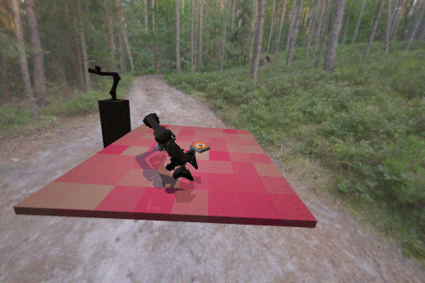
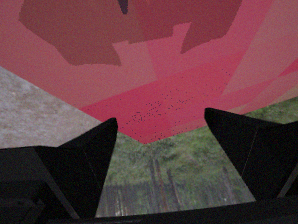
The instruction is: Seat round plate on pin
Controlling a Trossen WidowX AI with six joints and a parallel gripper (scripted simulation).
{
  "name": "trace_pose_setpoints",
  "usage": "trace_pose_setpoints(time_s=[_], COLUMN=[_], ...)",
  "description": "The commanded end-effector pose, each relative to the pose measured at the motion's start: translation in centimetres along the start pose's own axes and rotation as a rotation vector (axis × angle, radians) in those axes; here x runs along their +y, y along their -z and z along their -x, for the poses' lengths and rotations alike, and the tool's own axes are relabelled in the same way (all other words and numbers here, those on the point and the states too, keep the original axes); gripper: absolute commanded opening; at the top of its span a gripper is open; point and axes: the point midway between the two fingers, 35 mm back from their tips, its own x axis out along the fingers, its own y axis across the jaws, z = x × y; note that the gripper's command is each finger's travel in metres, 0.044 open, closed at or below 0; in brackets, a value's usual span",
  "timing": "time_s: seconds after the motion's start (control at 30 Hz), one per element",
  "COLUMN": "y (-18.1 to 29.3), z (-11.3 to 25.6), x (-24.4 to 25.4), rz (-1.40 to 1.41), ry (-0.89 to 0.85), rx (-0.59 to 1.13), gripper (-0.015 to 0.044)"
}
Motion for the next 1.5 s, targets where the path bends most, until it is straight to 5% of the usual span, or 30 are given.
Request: trace_pose_setpoints(time_s=[0.0, 0.3, 0.47, 0.83, 1.03, 1.2, 1.47], y=[0.2, 1.8, 1.3, -1.8, -5.9, -7.6, -7.9], z=[-0.1, -5.7, -8.9, -8.0, -4.9, -3.2, -3.4], x=[-0.2, -10.5, -20.9, -37.8, -45.7, -47.7, -47.7], rz=[0.007, 0.433, 0.939, 1.942, 2.783, 3.121, 3.141], ry=[0.005, 0.238, 0.472, 0.849, 1.085, 1.169, 1.174], rx=[0.001, -0.077, -0.137, -0.116, -0.082, -0.078, -0.078], gripper=[0.0374, 0.0137, 0.0006, 0.0000, 0.0000, 0.0000, 0.0000])
